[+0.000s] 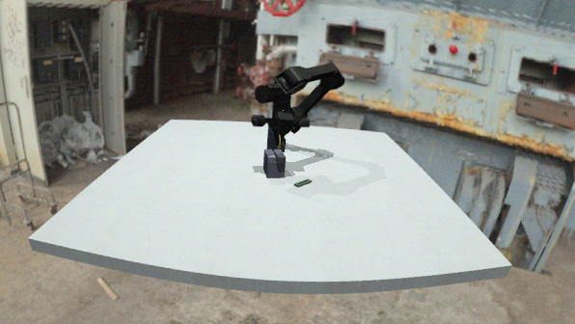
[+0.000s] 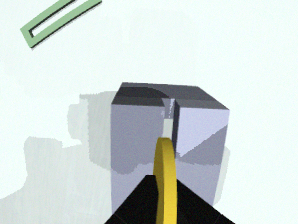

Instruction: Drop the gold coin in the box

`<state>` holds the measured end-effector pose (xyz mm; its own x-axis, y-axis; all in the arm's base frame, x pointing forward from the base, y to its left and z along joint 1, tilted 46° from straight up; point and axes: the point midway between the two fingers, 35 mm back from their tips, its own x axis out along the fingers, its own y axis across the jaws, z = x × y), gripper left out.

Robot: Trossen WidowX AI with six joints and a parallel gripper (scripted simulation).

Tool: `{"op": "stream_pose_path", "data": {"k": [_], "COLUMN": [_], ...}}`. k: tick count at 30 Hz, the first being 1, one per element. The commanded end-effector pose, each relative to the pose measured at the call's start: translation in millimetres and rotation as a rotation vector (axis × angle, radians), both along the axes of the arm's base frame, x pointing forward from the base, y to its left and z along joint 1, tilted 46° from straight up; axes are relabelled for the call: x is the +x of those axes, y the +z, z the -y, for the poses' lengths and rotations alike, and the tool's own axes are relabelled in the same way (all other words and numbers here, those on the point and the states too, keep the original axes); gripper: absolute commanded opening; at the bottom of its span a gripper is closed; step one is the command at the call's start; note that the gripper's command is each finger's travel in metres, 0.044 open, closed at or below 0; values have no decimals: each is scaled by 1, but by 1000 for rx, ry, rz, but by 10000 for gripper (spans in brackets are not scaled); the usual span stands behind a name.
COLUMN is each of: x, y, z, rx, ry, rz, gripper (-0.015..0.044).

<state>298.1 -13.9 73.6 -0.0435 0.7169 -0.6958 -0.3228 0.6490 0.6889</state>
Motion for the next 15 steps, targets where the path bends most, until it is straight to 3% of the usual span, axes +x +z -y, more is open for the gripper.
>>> {"op": "stream_pose_path", "data": {"k": [1,15], "x": [-8,-10], "y": [-6,-8], "z": [4,7], "rx": [0,3], "ry": [4,-1], "rz": [-2,-2], "gripper": [0,0]}}
